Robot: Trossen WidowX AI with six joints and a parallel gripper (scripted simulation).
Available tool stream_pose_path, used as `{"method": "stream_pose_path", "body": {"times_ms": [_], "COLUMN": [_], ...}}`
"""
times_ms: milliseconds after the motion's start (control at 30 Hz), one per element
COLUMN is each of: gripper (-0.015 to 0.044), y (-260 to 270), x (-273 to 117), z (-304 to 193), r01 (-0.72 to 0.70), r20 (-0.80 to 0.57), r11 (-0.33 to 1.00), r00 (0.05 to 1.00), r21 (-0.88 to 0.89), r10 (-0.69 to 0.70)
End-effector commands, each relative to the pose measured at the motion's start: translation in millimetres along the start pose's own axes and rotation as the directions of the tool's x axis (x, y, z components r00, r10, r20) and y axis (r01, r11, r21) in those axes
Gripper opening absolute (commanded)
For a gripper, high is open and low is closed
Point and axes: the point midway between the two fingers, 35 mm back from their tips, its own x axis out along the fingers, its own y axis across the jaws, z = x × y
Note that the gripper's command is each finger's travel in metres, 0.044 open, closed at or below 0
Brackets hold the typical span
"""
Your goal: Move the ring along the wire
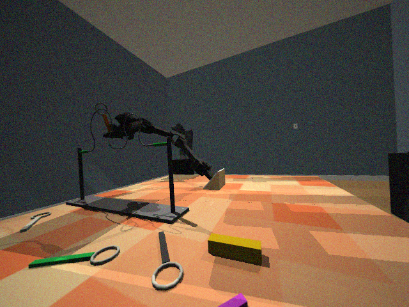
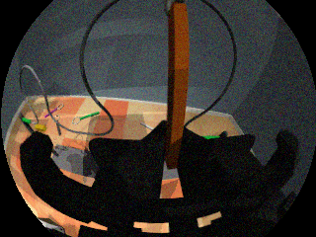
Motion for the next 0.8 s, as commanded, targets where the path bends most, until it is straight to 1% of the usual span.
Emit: {"method": "stream_pose_path", "body": {"times_ms": [0,767], "gripper": [-0.015,-0.015], "y": [-2.2,-12.1], "x": [-0.4,0.1], "z": [-0.6,1.1], "r01": [0.024,0.145], "r20": [0.004,0.059], "r11": [0.999,0.944], "r00": [1.0,0.989], "r21": [-0.046,-0.298], "r10": [-0.024,-0.133]}}
